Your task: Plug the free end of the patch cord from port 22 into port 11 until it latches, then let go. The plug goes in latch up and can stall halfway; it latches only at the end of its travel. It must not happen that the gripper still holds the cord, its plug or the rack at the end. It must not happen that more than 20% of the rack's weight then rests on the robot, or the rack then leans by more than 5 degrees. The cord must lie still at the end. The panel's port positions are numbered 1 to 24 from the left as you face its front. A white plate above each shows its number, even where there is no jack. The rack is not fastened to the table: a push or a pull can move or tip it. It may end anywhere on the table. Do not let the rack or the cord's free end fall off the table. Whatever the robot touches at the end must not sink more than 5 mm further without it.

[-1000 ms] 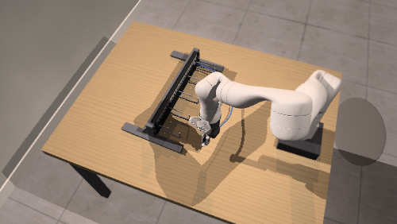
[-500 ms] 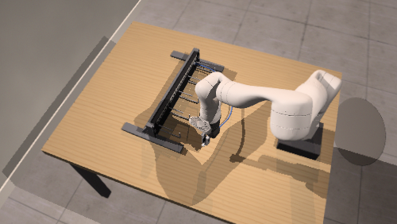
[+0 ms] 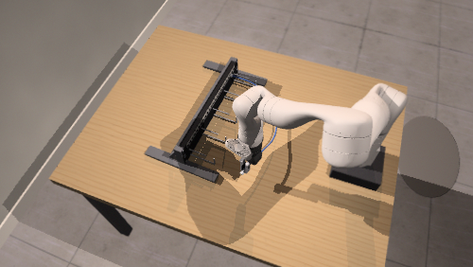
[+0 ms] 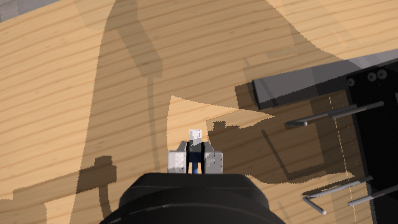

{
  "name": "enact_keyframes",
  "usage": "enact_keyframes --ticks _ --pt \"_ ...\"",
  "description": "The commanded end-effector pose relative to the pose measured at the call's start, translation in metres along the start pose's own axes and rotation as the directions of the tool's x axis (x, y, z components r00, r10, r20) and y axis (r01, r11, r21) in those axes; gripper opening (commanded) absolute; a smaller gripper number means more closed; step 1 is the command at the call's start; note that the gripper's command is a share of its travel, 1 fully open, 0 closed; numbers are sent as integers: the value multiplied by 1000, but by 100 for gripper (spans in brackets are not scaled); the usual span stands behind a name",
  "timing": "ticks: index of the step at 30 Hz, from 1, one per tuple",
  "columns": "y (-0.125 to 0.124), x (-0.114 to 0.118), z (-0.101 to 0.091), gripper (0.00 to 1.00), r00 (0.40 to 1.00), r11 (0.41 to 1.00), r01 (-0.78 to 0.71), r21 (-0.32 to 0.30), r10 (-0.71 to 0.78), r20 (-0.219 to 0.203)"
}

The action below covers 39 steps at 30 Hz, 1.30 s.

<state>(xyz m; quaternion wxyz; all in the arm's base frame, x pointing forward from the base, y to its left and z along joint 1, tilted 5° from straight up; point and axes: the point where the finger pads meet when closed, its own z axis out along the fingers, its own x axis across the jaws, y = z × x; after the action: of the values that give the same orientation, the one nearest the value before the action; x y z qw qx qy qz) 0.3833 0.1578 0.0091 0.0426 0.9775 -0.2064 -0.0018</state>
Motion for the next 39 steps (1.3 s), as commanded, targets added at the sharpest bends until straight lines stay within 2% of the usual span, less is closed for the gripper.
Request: enact_keyframes --ticks 1,25,39 --pt "0 0 -1 0 1000 1000 0 1 0 -1" --pt "1 2 -1 0 1000 1000 -10 1 10 -1" --pt "7 10 -3 0 997 997 -71 2 71 -1"
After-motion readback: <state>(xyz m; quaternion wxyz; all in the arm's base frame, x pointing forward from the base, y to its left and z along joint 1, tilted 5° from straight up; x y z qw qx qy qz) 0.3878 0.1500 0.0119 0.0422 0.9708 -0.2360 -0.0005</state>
